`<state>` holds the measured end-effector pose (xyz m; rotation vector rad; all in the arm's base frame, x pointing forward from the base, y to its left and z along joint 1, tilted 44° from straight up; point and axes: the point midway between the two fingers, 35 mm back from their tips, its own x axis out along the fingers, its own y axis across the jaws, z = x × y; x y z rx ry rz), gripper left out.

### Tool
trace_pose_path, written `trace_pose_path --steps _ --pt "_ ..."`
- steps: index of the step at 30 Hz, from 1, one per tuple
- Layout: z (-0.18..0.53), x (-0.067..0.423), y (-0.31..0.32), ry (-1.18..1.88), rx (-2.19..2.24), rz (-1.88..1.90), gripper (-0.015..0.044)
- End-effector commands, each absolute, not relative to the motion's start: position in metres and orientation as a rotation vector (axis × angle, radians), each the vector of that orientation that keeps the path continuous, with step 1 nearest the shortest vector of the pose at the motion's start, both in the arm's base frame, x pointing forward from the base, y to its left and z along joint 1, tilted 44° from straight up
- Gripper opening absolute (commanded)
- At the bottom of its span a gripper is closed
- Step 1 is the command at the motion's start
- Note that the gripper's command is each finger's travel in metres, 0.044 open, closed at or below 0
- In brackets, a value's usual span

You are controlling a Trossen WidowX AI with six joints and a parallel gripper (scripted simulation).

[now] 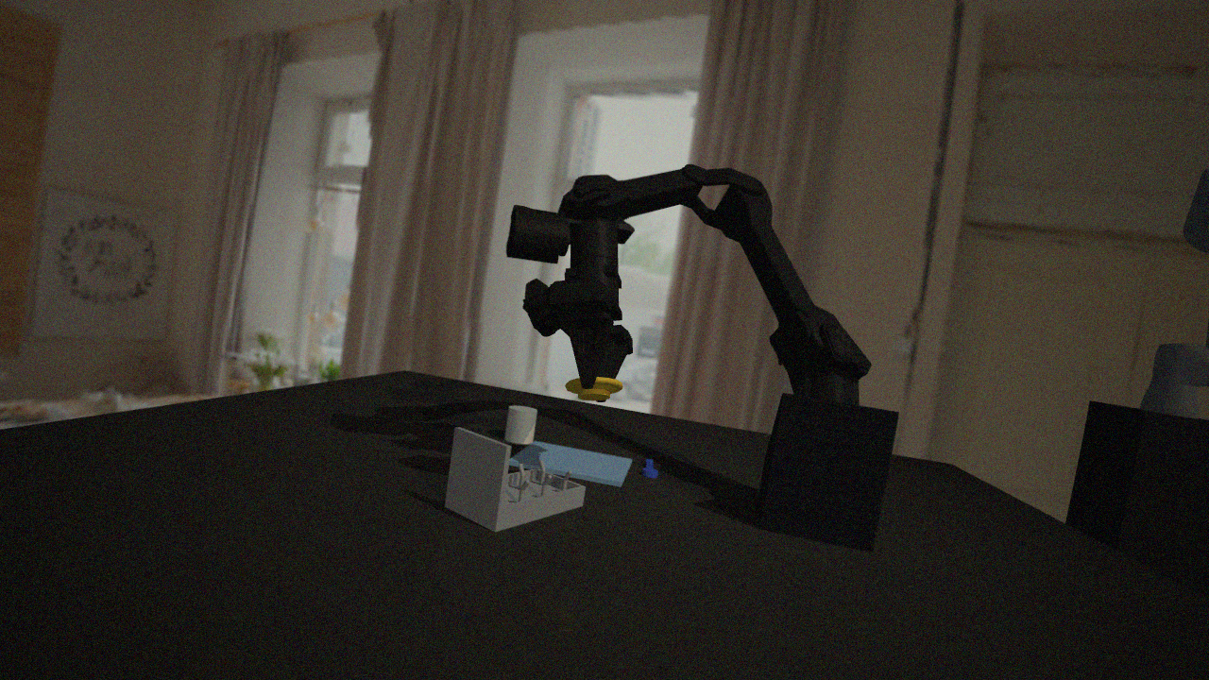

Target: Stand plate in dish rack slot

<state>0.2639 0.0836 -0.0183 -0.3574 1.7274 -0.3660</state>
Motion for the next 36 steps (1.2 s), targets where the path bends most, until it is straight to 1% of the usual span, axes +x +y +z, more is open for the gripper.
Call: trace_pose_path --steps 1,10,18,27,36 --pt "-0.025 0.263 0.080 1.770 -0.345 -0.256 0.0000" --pt "-0.041 0.262 0.070 1.823 -0.320 0.003 0.0000" --pt "-0.053 0.261 0.062 1.808 -0.301 0.240 0.0000" --pt "-0.063 0.262 0.054 1.724 -0.292 0.497 0.0000" --pt "-0.069 0.264 0.046 1.577 -0.305 0.726 0.0000"
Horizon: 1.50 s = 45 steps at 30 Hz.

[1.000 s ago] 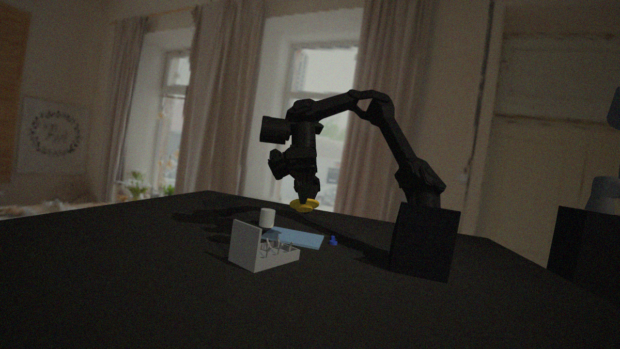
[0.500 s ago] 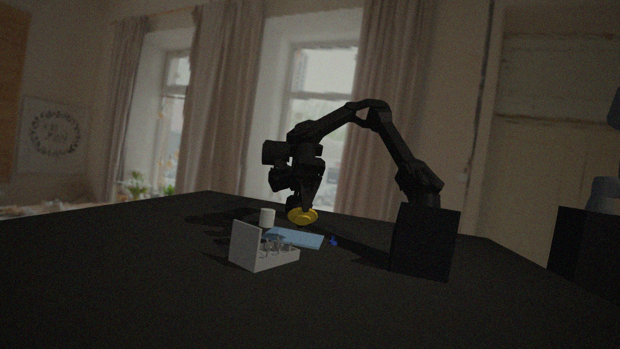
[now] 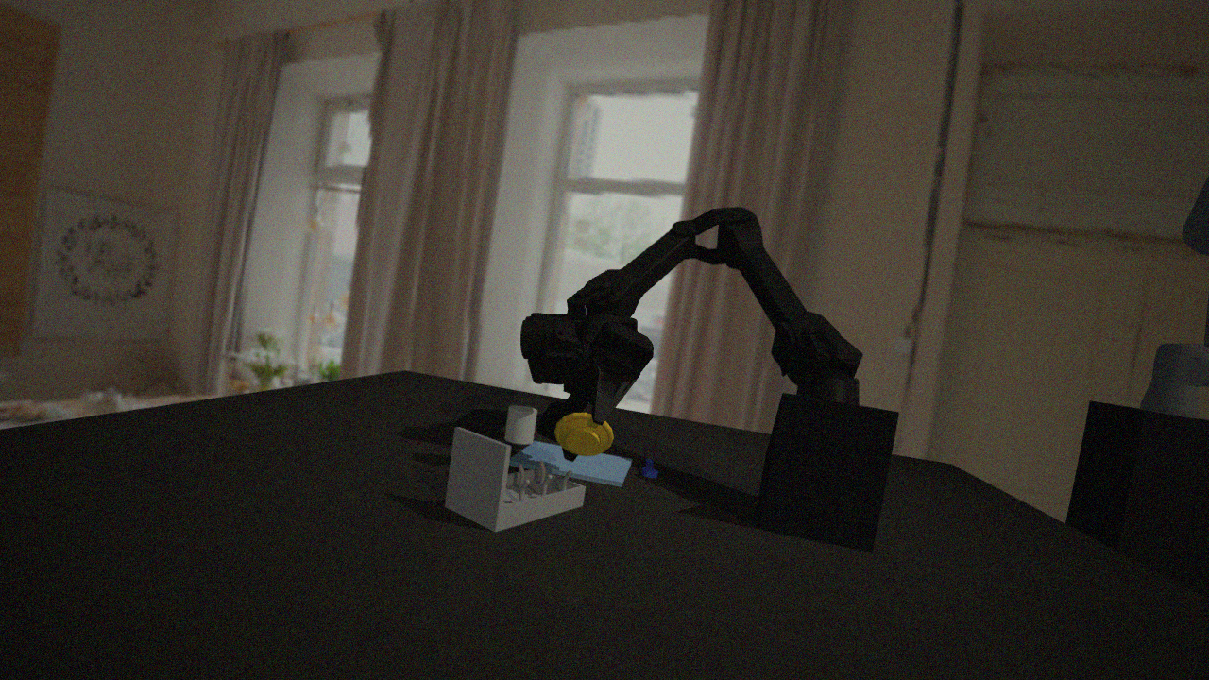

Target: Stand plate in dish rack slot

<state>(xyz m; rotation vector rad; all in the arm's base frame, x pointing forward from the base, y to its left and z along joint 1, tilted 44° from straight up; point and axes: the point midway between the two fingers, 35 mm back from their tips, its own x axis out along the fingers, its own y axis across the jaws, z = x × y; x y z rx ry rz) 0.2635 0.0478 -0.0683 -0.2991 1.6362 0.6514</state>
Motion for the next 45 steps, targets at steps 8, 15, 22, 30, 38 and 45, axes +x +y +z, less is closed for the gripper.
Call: trace_pose_path --steps 8,15,22,30,38,45 --pt "-0.072 0.266 0.039 1.403 -0.341 0.895 0.0000" --pt "-0.072 0.267 0.032 1.226 -0.395 1.012 0.0000" --pt "-0.071 0.269 0.024 1.033 -0.469 1.097 0.0000" --pt "-0.067 0.270 0.015 0.804 -0.579 1.154 0.0000" --pt "-0.060 0.269 0.005 0.572 -0.715 1.169 0.0000" --pt "-0.058 0.269 0.002 0.501 -0.763 1.166 0.0000"
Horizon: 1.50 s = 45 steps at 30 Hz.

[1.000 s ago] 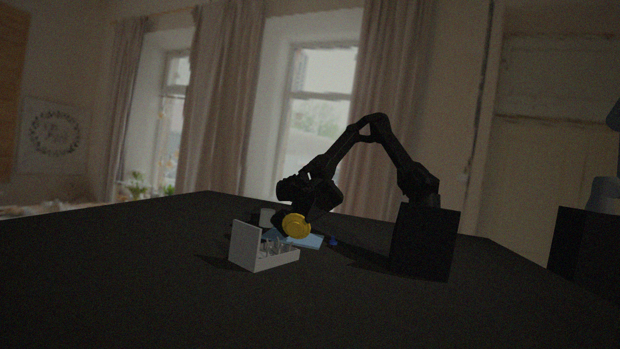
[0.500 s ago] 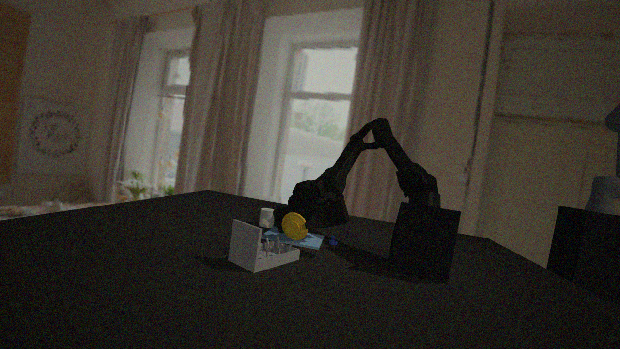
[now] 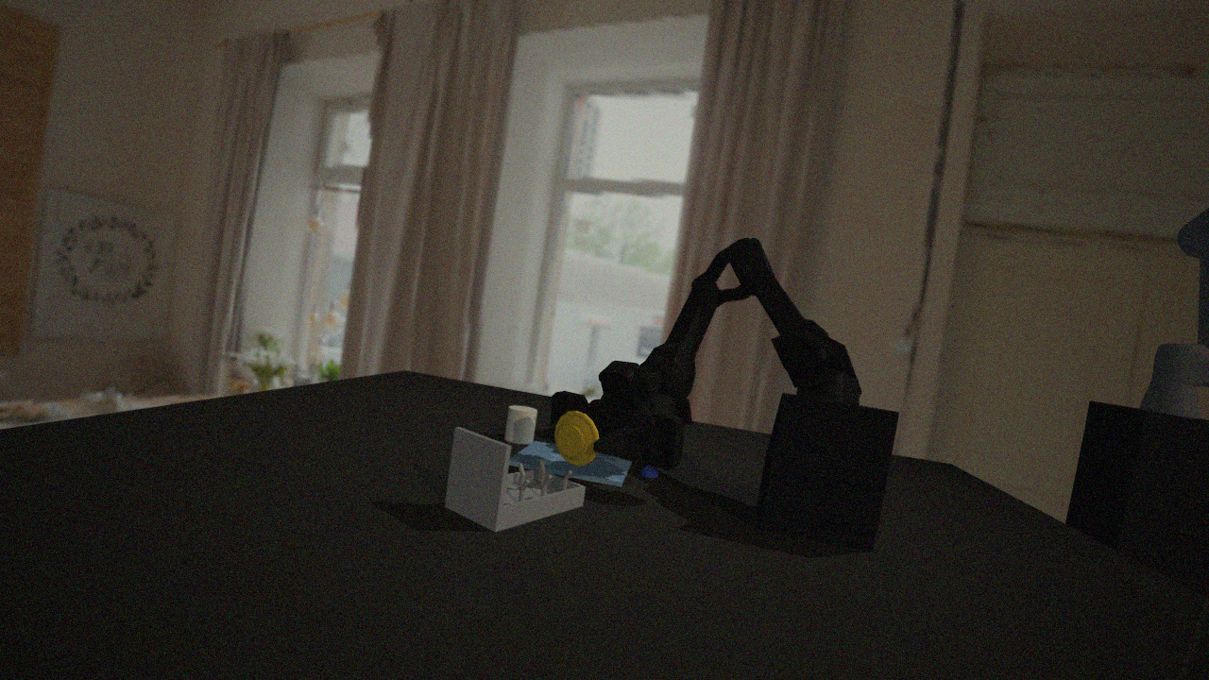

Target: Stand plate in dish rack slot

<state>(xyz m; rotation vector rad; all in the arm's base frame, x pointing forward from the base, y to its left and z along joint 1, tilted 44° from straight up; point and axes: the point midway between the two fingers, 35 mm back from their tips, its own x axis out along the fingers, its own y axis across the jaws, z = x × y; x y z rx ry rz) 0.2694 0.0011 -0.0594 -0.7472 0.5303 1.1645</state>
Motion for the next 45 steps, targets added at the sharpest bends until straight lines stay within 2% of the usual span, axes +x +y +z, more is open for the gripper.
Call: trace_pose_path --steps 1,45 --pt "-0.058 0.269 0.002 0.501 -0.763 1.166 0.0000" --pt "-0.096 0.286 0.033 0.500 -0.765 1.165 0.0000"
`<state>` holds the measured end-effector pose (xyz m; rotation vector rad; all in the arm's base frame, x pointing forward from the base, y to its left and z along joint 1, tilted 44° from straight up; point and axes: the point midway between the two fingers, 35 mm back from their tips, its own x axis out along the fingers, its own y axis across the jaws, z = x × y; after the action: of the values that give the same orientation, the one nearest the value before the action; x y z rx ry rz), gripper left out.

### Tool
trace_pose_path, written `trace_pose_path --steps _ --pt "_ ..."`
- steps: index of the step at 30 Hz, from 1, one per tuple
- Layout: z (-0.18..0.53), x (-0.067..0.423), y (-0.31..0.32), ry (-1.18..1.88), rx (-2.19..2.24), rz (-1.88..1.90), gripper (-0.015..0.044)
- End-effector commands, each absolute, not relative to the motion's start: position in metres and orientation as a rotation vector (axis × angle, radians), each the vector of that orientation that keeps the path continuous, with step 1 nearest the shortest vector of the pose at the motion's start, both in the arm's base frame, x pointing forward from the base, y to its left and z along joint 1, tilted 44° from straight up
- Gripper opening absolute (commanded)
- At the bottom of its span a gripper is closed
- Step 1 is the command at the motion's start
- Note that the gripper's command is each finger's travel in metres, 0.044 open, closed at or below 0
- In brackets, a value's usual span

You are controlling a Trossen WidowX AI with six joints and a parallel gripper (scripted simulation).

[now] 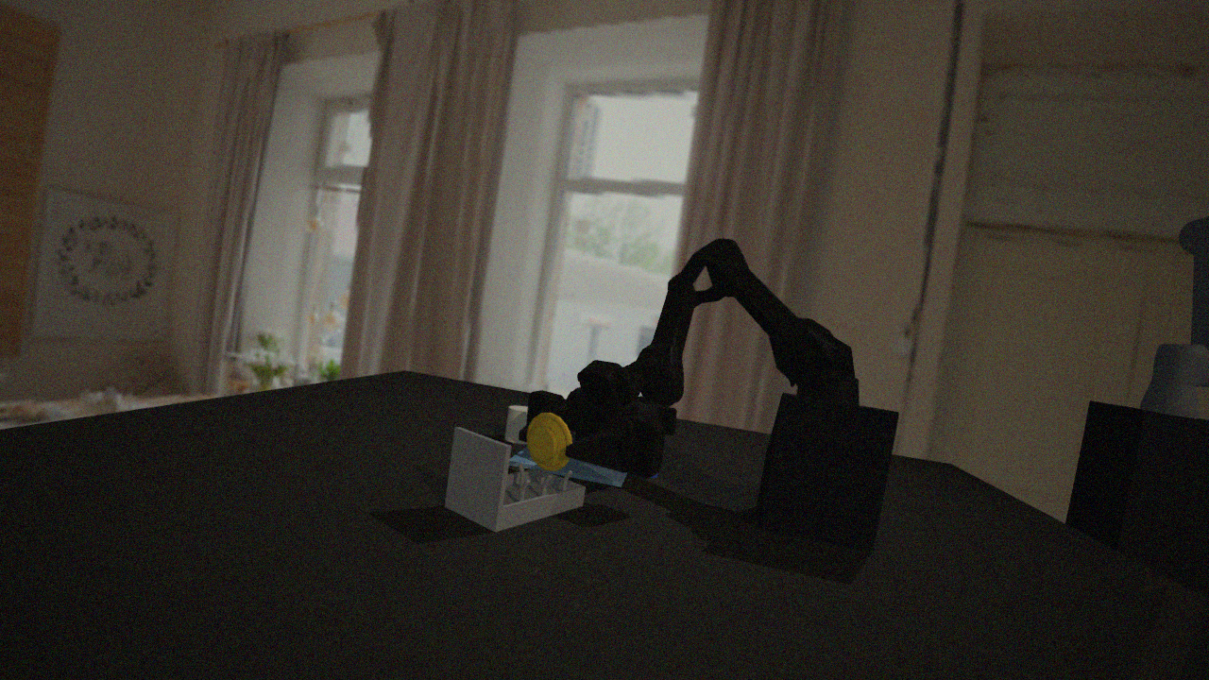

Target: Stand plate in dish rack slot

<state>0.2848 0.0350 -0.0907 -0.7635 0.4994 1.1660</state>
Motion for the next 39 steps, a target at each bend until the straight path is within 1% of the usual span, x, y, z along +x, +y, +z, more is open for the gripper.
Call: trace_pose_path --steps 1,17,32,39 --pt "-0.1008 0.2860 0.0278 0.499 -0.765 1.164 0.0000" --pt "-0.1027 0.2844 0.0254 0.510 -0.762 1.162 0.0000" --pt "-0.1029 0.2845 0.0252 0.509 -0.764 1.163 0.0394" --pt "-0.1029 0.2845 0.0252 0.509 -0.764 1.163 0.0400"
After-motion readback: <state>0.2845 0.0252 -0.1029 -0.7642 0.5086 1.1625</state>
